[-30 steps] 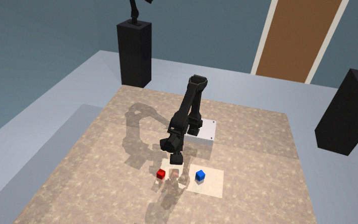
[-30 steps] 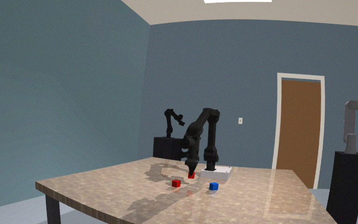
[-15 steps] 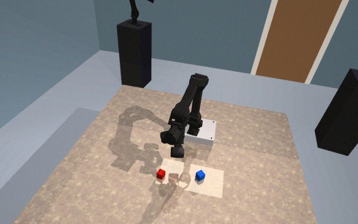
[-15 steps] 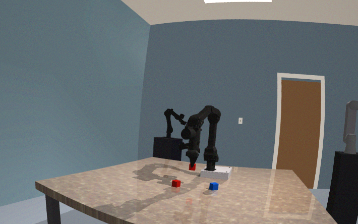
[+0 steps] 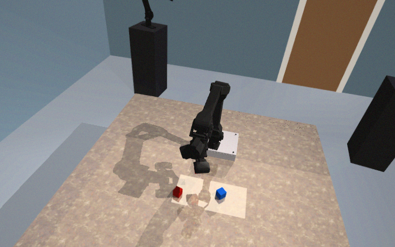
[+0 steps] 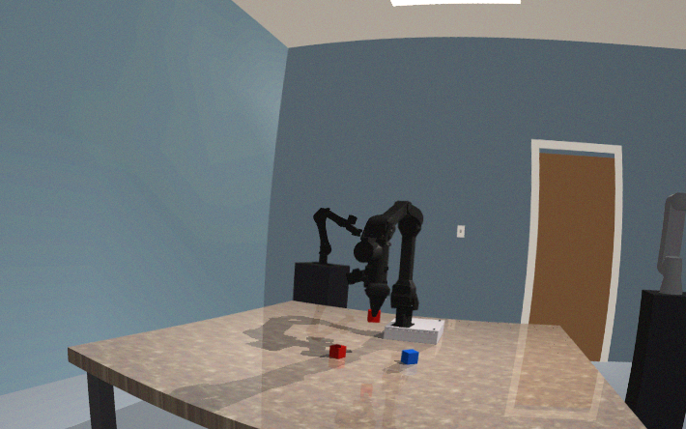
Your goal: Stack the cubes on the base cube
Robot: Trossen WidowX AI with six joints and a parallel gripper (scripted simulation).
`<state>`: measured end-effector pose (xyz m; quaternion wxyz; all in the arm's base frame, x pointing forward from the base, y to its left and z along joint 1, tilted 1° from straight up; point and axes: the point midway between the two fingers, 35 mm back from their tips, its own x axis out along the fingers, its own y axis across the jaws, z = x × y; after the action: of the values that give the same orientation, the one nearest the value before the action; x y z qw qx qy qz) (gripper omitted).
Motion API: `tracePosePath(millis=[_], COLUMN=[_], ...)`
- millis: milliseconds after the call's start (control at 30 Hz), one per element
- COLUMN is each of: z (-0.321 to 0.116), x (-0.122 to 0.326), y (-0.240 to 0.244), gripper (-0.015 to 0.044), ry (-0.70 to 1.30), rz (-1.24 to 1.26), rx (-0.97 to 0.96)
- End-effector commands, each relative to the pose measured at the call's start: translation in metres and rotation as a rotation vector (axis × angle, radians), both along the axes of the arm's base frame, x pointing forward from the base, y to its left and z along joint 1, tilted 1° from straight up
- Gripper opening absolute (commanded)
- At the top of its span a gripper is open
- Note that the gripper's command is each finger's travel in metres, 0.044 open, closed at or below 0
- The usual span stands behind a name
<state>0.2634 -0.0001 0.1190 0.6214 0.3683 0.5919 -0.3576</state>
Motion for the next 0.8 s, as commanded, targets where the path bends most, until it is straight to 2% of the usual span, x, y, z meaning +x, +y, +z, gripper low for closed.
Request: tracePosePath(millis=[0,767], z=[-0.003,-0.020], x=[0.004,0.022], y=[0.011,0.069], gripper=[0.0105,0.0105], ry=[0.004,0.007], rz=[0.097,0.630], rx=[0.006,-0.005])
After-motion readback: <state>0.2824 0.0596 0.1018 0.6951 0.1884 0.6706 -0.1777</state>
